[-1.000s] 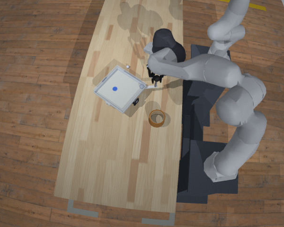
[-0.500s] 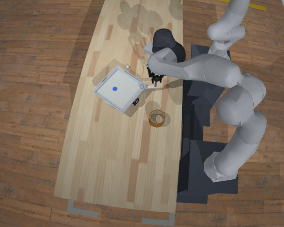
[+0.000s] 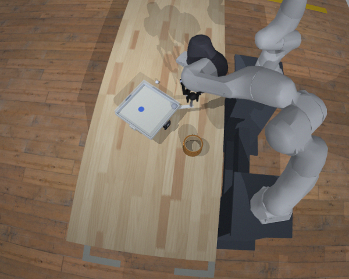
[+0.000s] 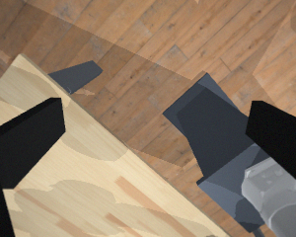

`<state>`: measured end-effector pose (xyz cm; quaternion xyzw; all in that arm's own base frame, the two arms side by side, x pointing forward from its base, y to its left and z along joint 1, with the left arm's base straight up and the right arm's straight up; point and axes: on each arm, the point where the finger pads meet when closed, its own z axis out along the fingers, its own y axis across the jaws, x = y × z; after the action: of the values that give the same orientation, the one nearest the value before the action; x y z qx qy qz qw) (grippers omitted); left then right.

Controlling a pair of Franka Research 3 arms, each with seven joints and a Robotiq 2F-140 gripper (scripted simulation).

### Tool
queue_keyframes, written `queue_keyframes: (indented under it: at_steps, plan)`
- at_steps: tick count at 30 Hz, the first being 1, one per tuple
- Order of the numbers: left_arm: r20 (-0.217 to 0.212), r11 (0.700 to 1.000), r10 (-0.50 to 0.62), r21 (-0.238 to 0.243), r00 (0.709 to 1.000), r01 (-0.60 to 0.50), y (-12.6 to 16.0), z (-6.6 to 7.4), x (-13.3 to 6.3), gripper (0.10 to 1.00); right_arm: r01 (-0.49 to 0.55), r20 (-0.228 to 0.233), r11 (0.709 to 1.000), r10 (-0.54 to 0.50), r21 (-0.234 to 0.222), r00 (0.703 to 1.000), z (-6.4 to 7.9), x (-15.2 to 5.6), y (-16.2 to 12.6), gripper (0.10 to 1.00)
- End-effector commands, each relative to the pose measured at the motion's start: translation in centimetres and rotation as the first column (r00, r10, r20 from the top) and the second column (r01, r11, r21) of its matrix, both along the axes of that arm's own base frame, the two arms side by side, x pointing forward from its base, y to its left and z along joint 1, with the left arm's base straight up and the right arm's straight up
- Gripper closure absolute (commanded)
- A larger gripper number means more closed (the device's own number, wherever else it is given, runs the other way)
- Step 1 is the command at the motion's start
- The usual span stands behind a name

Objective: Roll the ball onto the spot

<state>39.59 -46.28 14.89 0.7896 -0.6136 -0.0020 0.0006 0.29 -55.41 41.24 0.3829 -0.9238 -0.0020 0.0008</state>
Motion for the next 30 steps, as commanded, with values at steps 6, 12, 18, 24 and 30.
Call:
queue_keyframes:
  at_steps: [6,12,18,24,30]
  plan:
    - [0.004,1.000,0.004,-0.002,1.000,-0.004,-0.13,1.16,0.72,0.999,-0.005,0.003,1.000,0.005,-0.003,1.000,0.06,0.01,-0.04,0.098]
    - [0.004,1.000,0.004,-0.002,1.000,-0.004,-0.04,1.14,0.68,0.999,-0.005,0.003,1.000,0.005,-0.003,1.000,0.06,0.01,-0.04,0.098]
    - [0.004,1.000,0.004,-0.002,1.000,-0.004,-0.01,1.07,0.64,0.999,-0.005,0.003,1.000,0.005,-0.003,1.000,0.06,0.01,-0.04,0.098]
    - [0.004,1.000,0.004,-0.002,1.000,-0.004,0.03,0.98,0.58,0.999,-0.005,0.003,1.000,0.005,-0.003,1.000,0.06,0.01,-0.04,0.098]
    - [0.004,1.000,0.004,-0.002,1.000,-0.004,0.05,0.94,0.56,0.999,-0.005,0.003,1.000,0.005,-0.003,1.000,0.06,0.01,-0.04,0.098]
